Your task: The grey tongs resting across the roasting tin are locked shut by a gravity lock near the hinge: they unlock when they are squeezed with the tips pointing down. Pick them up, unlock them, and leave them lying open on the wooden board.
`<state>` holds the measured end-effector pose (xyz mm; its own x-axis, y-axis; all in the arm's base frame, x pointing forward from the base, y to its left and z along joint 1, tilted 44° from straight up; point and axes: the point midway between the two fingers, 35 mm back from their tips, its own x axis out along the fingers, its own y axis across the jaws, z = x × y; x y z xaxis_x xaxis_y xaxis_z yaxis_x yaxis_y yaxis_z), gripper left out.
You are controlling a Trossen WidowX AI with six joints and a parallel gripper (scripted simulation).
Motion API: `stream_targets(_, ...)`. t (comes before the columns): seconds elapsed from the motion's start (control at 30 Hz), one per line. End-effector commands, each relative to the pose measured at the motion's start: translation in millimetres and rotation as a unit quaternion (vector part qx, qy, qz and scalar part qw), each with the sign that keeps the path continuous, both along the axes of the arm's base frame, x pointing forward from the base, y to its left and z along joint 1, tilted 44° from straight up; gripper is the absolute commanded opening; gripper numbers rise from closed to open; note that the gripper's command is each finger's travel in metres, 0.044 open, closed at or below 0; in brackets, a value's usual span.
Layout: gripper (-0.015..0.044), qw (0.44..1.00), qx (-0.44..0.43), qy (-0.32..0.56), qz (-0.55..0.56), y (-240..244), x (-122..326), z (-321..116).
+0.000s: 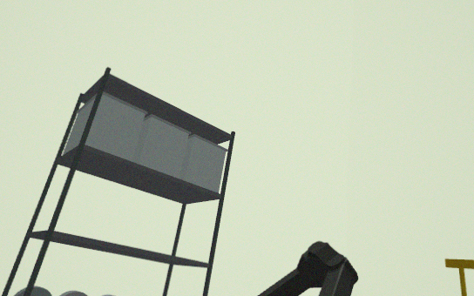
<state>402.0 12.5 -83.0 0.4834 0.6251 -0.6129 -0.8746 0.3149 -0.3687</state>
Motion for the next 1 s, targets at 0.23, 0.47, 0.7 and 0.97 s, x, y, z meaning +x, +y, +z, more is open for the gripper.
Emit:
stream_targets(0.23,-0.0083,1.0,-0.002,0.0,-0.001,-1,0,0)
stream_targets(0.47,-0.015,1.0,-0.005,0.001,-0.001,-41,3,40)
stream_targets(0.7,-0.015,1.0,-0.005,0.0,-0.001,-54,2,56)
stream_targets(0.97,-0.015,1.0,-0.004,0.006,0.0,-55,3,55)
